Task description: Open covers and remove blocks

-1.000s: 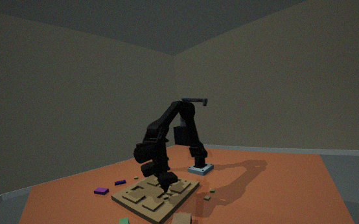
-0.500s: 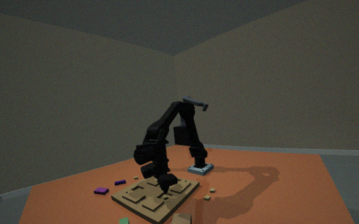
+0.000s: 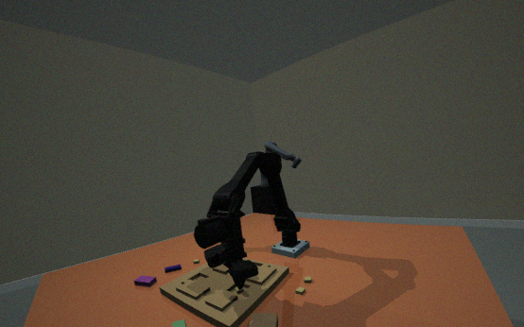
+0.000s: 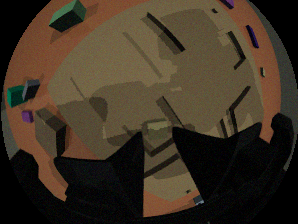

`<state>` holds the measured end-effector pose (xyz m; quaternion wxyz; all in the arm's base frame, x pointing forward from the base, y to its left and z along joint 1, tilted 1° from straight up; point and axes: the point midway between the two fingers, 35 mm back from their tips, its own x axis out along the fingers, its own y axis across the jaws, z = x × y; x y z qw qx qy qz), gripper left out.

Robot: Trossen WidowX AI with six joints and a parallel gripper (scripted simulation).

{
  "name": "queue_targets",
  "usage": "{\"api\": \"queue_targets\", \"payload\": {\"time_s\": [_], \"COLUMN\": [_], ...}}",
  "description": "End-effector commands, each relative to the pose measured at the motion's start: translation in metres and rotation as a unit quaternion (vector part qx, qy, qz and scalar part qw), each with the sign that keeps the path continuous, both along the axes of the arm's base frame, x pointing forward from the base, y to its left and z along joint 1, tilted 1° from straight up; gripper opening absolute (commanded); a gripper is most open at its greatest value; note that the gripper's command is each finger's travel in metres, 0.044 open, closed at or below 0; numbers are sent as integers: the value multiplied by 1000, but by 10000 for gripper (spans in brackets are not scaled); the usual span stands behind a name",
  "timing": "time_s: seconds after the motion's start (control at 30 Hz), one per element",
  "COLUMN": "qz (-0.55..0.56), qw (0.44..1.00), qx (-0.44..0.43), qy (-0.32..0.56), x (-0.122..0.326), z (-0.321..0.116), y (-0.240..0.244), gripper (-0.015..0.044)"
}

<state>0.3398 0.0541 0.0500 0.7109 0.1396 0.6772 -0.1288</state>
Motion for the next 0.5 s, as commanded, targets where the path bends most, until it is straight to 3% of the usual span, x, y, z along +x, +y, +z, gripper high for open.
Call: {"api": "queue_targets", "payload": {"time_s": [0.0, 0.47], "qz": [2, 2], "qw": [1000, 1000], "qx": [0, 0], "qy": [3, 3], "x": [-2, -2], "z": [-4, -10], "y": [0, 0], "gripper": [144, 144]}}
